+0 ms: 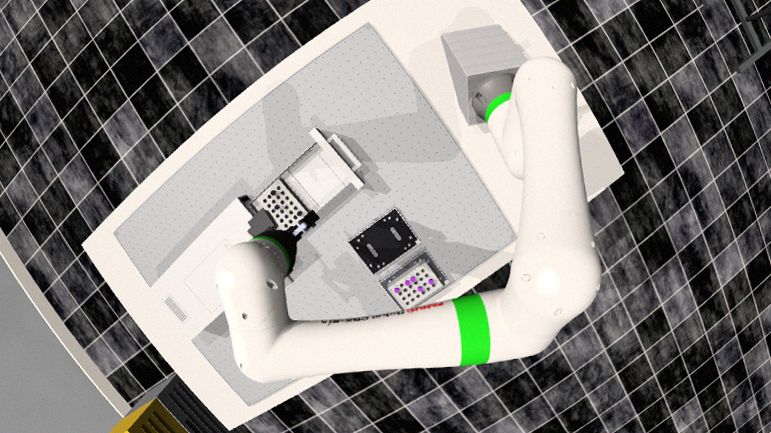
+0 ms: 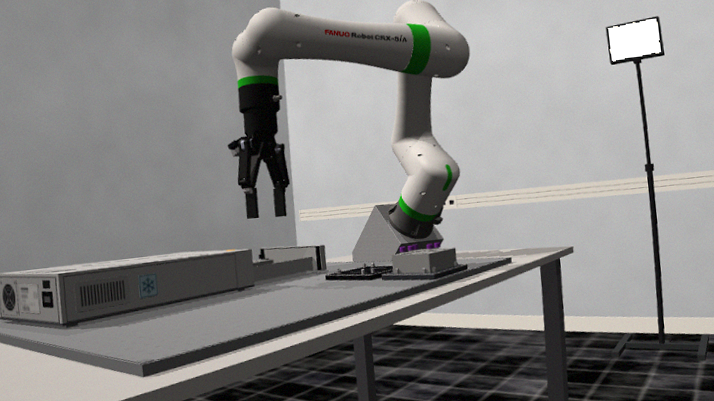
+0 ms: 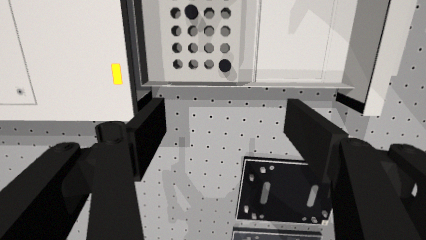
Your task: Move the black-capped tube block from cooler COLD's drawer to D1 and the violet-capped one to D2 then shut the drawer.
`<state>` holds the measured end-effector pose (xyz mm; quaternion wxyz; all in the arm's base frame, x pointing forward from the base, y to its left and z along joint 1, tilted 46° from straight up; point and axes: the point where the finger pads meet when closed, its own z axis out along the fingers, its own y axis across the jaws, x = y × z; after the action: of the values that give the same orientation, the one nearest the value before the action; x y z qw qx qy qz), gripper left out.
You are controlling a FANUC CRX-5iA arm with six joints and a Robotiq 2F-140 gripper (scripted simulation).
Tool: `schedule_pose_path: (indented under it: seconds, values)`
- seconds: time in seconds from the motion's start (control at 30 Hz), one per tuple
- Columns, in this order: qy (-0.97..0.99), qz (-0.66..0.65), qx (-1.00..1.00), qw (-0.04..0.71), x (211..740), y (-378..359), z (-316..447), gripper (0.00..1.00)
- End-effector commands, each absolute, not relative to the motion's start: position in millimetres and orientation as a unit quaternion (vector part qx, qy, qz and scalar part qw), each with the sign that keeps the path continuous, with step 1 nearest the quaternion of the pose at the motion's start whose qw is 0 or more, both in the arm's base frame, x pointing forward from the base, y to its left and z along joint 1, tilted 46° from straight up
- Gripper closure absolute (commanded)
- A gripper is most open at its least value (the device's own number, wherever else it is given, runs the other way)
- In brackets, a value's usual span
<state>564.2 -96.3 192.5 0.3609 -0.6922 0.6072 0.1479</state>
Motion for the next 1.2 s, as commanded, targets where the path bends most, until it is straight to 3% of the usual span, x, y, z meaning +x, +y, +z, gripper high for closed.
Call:
schedule_pose_path:
  seconds: [0.0,0.67,1.17]
  values:
    - [0.607,0.147,-0.692,0.361,571,-106,187,0.34]
    - [0.607,0.147,-0.692,0.361,606,-157,150,0.34]
    - [0.607,0.147,-0.692,0.361,605,-155,151,0.34]
